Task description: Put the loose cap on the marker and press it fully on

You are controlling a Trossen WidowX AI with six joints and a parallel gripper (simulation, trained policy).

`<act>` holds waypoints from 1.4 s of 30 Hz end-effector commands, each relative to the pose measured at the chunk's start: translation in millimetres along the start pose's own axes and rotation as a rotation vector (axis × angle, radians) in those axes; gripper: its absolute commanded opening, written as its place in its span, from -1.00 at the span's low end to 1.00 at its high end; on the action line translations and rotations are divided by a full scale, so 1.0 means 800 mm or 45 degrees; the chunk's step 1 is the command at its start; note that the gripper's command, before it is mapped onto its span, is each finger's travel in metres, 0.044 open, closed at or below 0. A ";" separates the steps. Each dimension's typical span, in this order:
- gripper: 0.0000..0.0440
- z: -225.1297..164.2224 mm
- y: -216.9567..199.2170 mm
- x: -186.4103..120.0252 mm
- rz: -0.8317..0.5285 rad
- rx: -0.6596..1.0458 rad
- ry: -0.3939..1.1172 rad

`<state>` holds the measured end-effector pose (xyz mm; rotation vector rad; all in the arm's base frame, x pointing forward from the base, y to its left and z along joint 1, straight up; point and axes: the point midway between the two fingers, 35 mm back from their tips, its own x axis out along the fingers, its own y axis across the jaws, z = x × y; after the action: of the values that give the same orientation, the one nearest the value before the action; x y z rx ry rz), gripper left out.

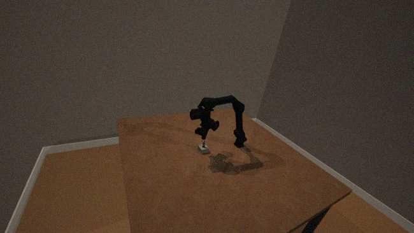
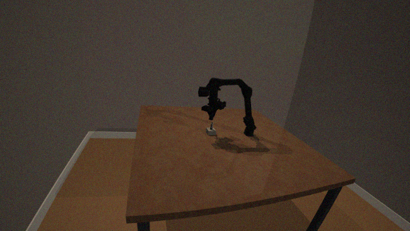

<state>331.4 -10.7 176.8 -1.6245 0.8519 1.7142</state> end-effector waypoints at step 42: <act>-1.00 0.002 0.024 0.074 0.013 0.119 -0.087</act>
<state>314.8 -21.9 128.0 -1.5146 0.8957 1.6836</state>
